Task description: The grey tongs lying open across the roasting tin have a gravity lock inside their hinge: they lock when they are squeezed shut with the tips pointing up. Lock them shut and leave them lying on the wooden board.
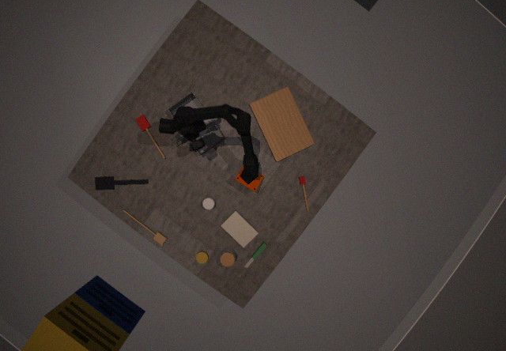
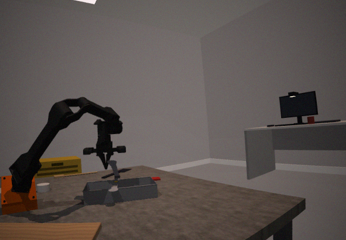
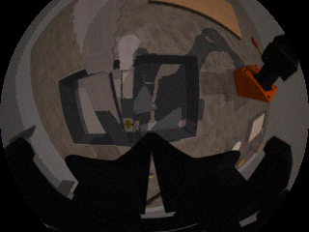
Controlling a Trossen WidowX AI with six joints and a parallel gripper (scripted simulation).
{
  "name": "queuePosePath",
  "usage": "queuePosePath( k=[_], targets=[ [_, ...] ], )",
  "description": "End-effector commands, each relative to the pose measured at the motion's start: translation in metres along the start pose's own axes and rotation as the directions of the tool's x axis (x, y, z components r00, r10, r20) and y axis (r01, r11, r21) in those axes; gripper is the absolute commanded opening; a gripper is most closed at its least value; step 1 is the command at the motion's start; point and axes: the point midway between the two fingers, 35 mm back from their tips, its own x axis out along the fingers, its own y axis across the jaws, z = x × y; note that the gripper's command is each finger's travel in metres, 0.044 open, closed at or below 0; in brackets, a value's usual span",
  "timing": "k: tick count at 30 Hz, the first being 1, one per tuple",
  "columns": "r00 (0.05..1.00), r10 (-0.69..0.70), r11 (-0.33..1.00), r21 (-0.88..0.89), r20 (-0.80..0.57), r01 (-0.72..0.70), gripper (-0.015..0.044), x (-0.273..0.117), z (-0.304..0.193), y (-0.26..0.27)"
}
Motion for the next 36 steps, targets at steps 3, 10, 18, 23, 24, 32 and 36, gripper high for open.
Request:
queuePosePath(
  k=[3,10,18,23,24,32,36],
  targets=[
    [1.000,0.002,1.000,-0.003,0.002,-0.002,-0.0150,0.010,0.000,0.001],
    [1.000,0.002,1.000,-0.003,0.002,-0.002,-0.0150,0.021,0.000,0.001],
    [1.000,0.003,1.000,-0.003,0.003,-0.003,-0.0150,0.034,0.001,0.001],
    [1.000,0.003,1.000,-0.003,0.004,-0.003,-0.0150,0.042,0.001,0.000],
    [1.000,0.003,1.000,-0.003,0.004,-0.003,-0.0150,0.043,0.001,0.000],
    [1.000,0.003,1.000,-0.003,0.004,-0.003,-0.0150,0.046,0.001,0.000],
    [1.000,0.003,1.000,-0.003,0.004,-0.003,-0.0150,0.045,0.001,0.004]
  ],
)
